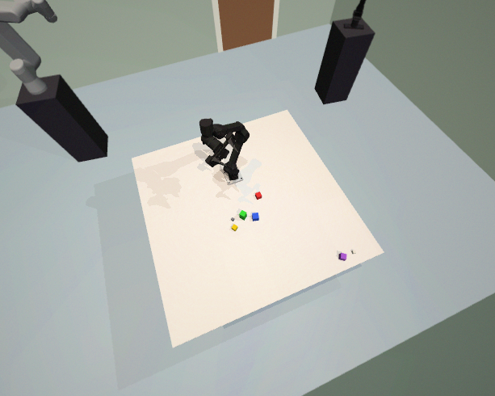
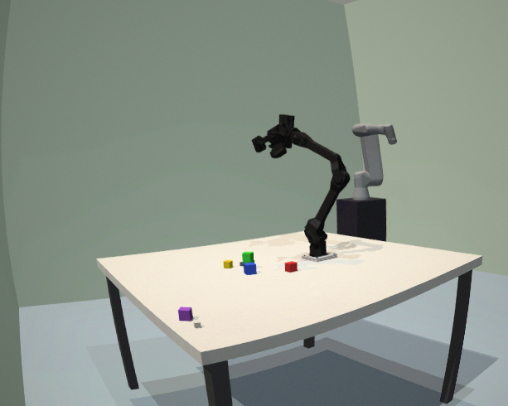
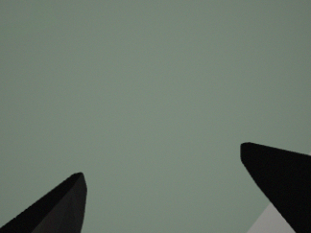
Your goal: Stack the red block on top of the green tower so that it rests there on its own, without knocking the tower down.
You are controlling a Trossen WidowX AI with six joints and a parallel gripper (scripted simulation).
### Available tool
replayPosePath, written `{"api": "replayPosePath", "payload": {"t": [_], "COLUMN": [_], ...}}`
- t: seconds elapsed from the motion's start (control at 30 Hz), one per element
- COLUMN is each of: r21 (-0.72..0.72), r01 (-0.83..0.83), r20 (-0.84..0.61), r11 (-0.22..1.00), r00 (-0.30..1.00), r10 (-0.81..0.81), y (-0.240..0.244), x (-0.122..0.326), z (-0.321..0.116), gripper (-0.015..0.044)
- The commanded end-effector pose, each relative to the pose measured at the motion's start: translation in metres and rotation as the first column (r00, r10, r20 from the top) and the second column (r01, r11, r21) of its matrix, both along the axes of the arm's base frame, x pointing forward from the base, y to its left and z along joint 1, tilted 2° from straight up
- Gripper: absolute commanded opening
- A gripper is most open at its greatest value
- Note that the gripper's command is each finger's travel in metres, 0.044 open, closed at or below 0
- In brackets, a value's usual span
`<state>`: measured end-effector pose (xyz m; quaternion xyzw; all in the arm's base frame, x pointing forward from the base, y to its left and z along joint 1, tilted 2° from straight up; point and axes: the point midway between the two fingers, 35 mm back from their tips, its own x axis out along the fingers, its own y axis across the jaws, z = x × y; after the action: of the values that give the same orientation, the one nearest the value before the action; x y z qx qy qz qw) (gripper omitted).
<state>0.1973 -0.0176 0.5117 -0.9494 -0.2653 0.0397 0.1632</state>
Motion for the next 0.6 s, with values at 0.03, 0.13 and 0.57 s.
{"api": "replayPosePath", "payload": {"t": [0.03,0.13,0.57], "r21": [0.02,0.121,0.69], "r01": [0.0,0.001,0.256], "r20": [-0.011,-0.072,-0.525], "r11": [1.0,0.993,0.677], "r00": [1.0,0.997,0.821], "r10": [0.001,0.007,0.224], "y": [0.0,-0.002,0.007], "x": [0.001,0.009,0.068], "z": [-0.001,-0.006,-0.063], "gripper": [0.044,0.044,0.044]}}
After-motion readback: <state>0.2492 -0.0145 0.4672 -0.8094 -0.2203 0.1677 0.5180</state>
